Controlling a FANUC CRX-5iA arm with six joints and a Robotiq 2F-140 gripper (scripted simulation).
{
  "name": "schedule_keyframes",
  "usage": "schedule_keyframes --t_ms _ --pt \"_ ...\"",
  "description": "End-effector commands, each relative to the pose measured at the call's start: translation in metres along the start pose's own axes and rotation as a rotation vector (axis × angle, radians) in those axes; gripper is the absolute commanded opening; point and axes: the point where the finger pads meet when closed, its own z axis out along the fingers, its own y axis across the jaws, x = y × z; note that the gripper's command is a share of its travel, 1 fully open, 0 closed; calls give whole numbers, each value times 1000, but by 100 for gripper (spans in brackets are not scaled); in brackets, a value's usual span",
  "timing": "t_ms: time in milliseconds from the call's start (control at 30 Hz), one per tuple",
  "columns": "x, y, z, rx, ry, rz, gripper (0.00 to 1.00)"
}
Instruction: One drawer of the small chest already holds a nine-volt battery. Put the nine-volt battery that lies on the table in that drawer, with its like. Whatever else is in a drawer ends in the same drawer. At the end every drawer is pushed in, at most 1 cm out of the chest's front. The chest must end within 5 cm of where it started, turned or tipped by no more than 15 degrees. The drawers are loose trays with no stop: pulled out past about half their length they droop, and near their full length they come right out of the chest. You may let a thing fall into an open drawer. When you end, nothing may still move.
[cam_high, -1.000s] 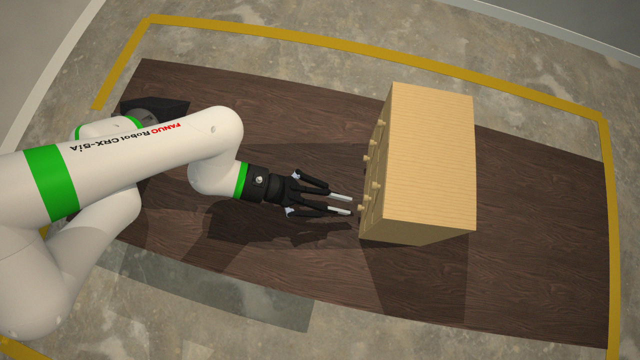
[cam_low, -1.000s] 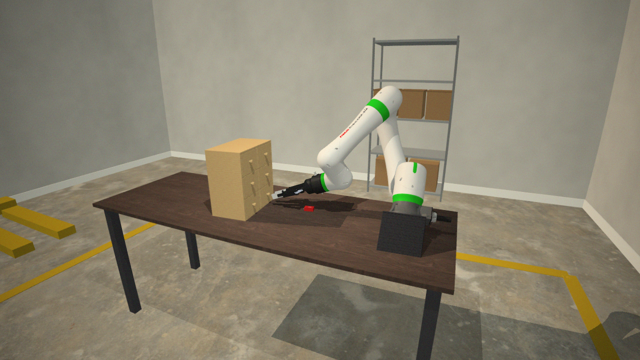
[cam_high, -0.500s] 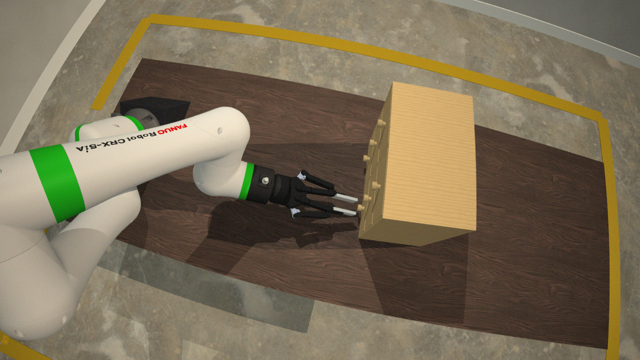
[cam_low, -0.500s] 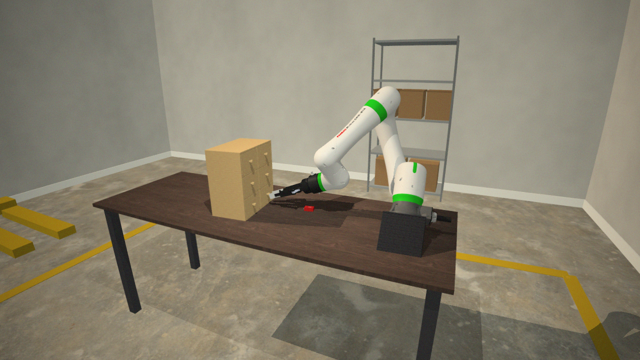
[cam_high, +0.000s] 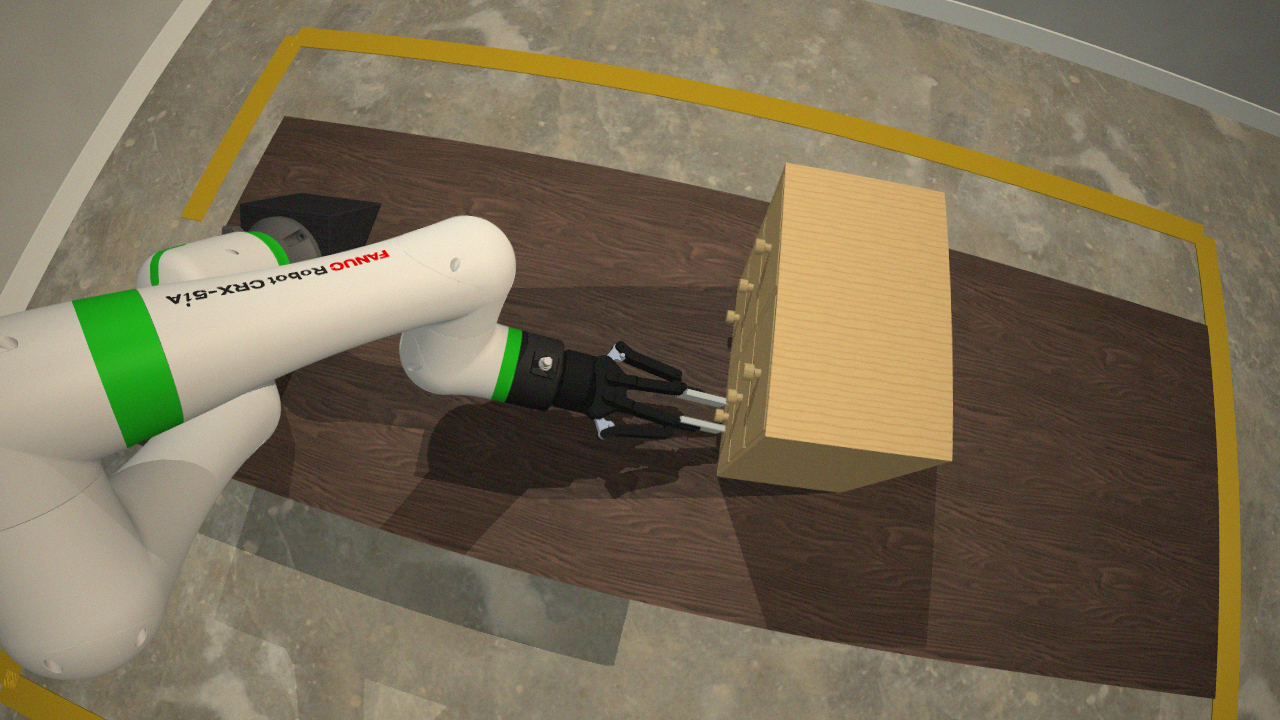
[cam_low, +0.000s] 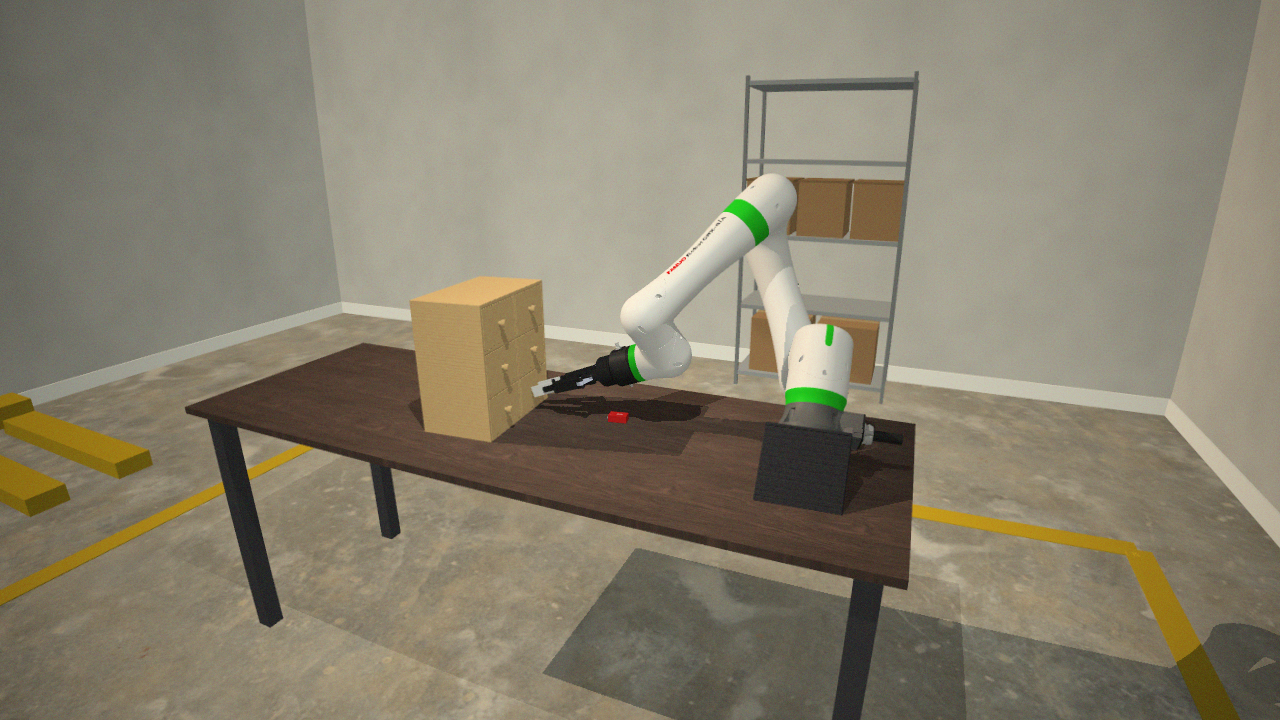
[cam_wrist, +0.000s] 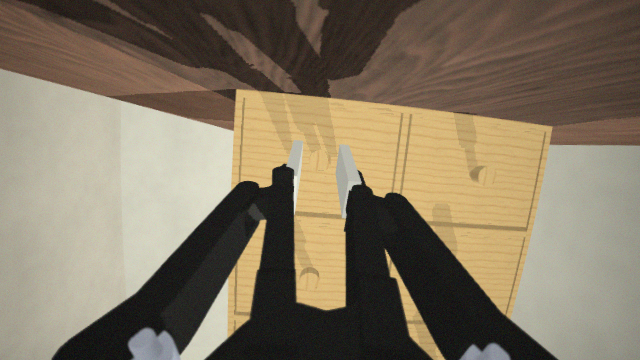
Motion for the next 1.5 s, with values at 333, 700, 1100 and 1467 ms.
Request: schedule_keyframes --t_ms 333,700,1100,1467 --pt "-1 0 1 0 0 0 20" --pt "-1 0 1 0 0 0 20" --pt "-1 0 1 0 0 0 8" --pt "0 0 1 0 0 0 8"
